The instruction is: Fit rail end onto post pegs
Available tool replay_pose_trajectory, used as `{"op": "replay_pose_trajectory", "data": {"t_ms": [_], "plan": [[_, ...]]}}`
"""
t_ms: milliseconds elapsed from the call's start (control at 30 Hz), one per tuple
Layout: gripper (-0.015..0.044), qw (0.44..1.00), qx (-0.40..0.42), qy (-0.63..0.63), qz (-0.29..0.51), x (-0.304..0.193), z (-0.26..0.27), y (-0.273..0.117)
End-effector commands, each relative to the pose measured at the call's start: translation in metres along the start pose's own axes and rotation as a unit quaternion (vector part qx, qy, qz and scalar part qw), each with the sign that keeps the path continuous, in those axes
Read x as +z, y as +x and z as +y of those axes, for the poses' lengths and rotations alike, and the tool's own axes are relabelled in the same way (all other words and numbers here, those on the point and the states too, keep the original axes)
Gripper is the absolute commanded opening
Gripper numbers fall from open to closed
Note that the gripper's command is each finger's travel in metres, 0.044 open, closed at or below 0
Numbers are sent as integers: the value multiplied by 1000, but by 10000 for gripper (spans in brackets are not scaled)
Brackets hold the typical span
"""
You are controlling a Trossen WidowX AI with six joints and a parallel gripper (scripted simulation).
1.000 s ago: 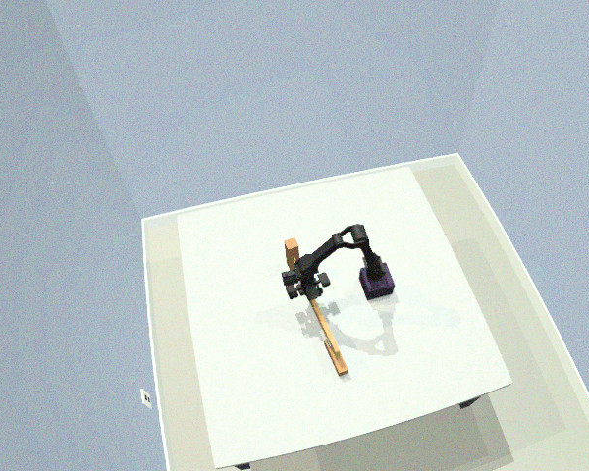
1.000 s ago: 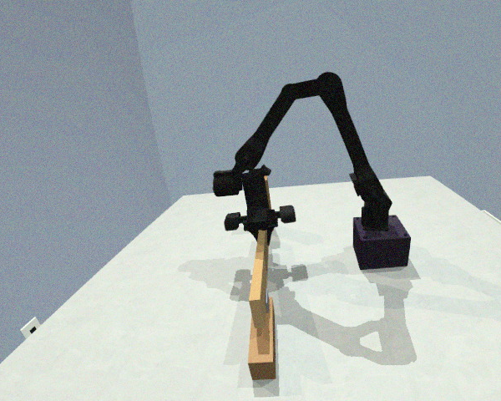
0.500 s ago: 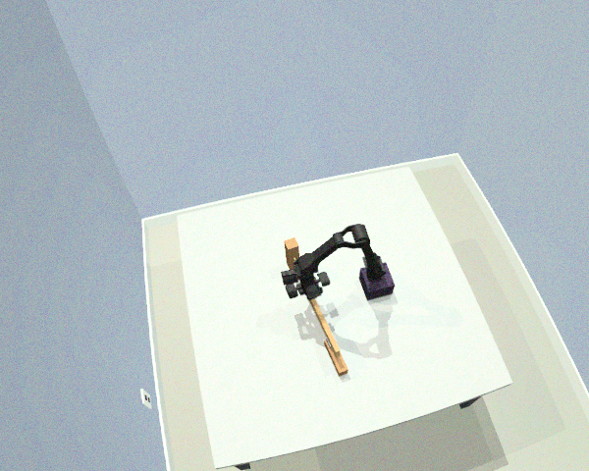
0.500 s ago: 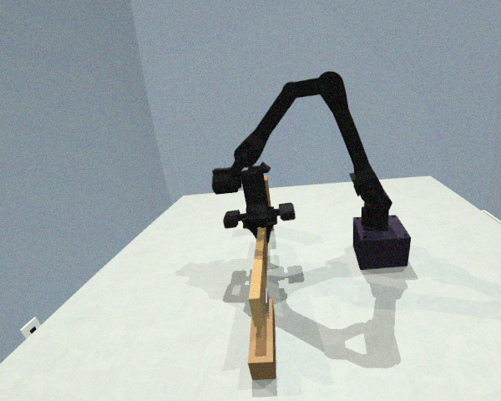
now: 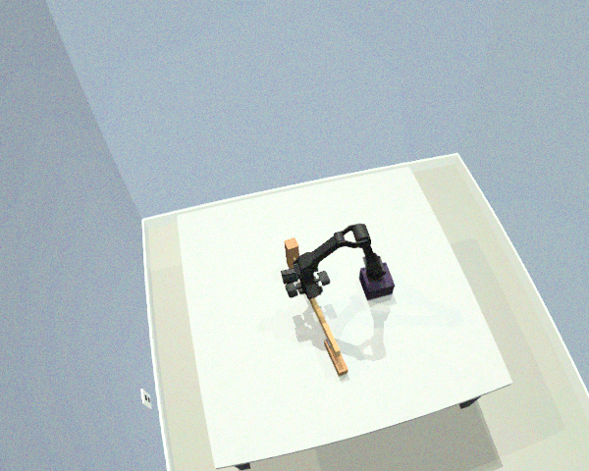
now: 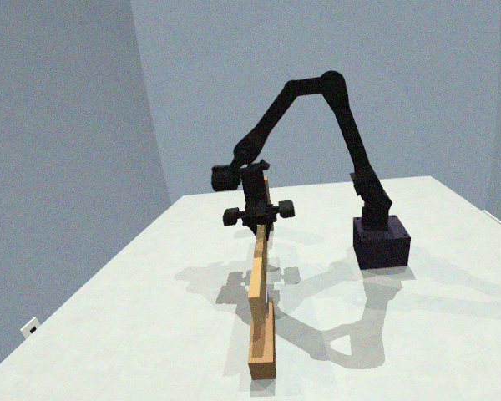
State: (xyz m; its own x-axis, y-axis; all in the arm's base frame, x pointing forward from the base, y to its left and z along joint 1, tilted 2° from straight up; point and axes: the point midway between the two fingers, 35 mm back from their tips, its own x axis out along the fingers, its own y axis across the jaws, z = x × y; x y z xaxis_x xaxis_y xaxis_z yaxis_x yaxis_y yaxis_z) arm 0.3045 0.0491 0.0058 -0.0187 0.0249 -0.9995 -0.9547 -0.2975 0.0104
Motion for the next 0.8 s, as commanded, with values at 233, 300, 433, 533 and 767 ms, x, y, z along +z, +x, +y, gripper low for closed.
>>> {"op": "replay_pose_trajectory", "data": {"t_ms": [233,300,433,533,767], "plan": [[0,1000,-11,-1,-2,0,-4,-12],[0,1000,-11,-1,-2,0,-4,-13],[0,1000,-11,-1,-2,0,-4,-15],[0,1000,-11,-1,-2,0,-3,-16],[0,1000,-11,-1,-2,0,-3,-20]]}}
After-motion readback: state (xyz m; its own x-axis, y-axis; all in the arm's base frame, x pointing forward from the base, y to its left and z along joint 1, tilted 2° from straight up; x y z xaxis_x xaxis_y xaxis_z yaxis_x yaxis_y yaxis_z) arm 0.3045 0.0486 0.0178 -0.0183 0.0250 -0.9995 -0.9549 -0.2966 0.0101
